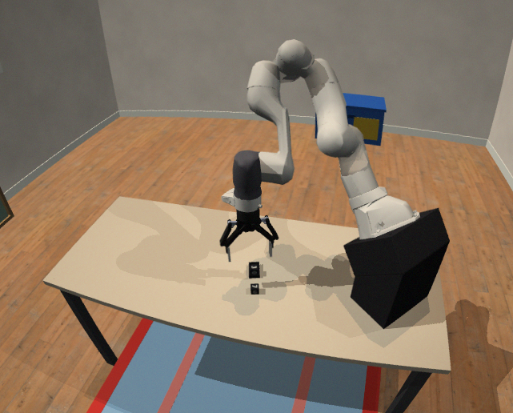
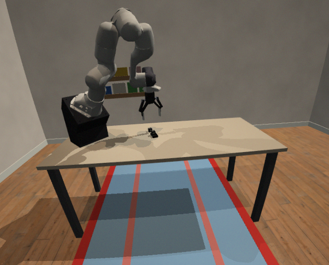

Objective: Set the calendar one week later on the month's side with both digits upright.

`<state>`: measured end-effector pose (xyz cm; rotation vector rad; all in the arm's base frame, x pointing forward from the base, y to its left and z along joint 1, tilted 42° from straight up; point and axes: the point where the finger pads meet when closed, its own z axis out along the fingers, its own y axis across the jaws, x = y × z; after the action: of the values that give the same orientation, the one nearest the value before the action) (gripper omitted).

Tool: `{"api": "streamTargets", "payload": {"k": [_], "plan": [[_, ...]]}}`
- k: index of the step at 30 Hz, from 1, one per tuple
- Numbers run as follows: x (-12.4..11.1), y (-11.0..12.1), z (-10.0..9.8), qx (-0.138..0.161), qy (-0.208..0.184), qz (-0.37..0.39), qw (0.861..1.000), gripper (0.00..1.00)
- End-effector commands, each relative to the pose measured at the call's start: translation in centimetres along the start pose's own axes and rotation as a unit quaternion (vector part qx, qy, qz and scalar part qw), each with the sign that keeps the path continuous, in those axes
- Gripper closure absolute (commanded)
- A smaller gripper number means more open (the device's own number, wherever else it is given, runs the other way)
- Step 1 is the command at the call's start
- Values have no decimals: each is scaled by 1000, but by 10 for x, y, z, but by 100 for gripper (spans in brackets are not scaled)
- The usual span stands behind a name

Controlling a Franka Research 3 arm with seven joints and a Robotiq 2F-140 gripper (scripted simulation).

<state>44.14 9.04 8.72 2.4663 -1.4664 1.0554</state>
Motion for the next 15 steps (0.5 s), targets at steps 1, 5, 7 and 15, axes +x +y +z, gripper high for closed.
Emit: {"api": "streamTargets", "payload": {"k": [1,5,7,15], "plan": [[0,0,1,-8,-4,-86,996,0],[-2,-1,1,-8,-4,-119,993,0],[-2,-1,1,-8,-5,-134,991,0],[-5,-1,2,-8,-6,-195,981,0]]}}
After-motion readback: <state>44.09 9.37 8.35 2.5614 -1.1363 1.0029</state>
